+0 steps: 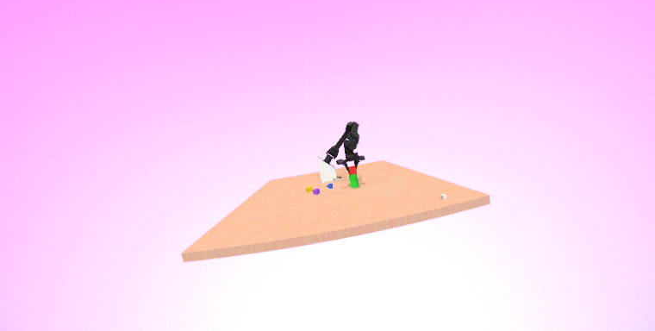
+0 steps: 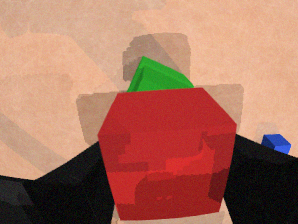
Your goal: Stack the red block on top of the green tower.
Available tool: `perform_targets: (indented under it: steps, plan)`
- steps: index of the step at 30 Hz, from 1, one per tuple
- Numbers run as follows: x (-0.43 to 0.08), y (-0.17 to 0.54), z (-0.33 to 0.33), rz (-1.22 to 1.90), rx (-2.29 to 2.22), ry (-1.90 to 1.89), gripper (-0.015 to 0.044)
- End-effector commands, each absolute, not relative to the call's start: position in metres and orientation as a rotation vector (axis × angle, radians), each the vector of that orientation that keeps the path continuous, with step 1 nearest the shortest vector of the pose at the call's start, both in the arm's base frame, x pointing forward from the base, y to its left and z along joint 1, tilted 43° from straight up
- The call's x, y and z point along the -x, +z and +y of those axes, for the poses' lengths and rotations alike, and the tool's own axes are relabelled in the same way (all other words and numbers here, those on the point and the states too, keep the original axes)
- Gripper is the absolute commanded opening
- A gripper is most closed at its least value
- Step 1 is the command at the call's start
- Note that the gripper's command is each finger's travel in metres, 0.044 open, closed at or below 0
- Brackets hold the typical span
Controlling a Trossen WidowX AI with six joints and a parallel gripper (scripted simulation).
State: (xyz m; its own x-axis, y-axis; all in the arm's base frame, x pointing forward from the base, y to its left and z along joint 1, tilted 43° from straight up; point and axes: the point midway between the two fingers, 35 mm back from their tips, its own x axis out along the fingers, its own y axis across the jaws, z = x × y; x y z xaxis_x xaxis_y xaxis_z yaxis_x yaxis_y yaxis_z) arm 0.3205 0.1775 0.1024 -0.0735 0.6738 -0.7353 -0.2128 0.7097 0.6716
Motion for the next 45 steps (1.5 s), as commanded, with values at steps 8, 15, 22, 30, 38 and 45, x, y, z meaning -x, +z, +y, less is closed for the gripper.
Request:
perform_targets:
  steps: [8, 15, 22, 30, 38, 45]
  plan:
    - [-0.3201, 0.1012, 0.1783, 1.477, -0.406, 0.761, 0.0]
    - [-0.3201, 0.1009, 0.1786, 1.477, -0.406, 0.761, 0.0]
    - [-0.3199, 0.1017, 0.1775, 1.478, -0.404, 0.761, 0.0026]
    - [-0.3199, 0.1017, 0.1775, 1.478, -0.404, 0.761, 0.0236]
    - [-0.3199, 0.1017, 0.1775, 1.478, -0.404, 0.761, 0.044]
    - [-0.3199, 0.1017, 0.1775, 1.478, -0.404, 0.761, 0.044]
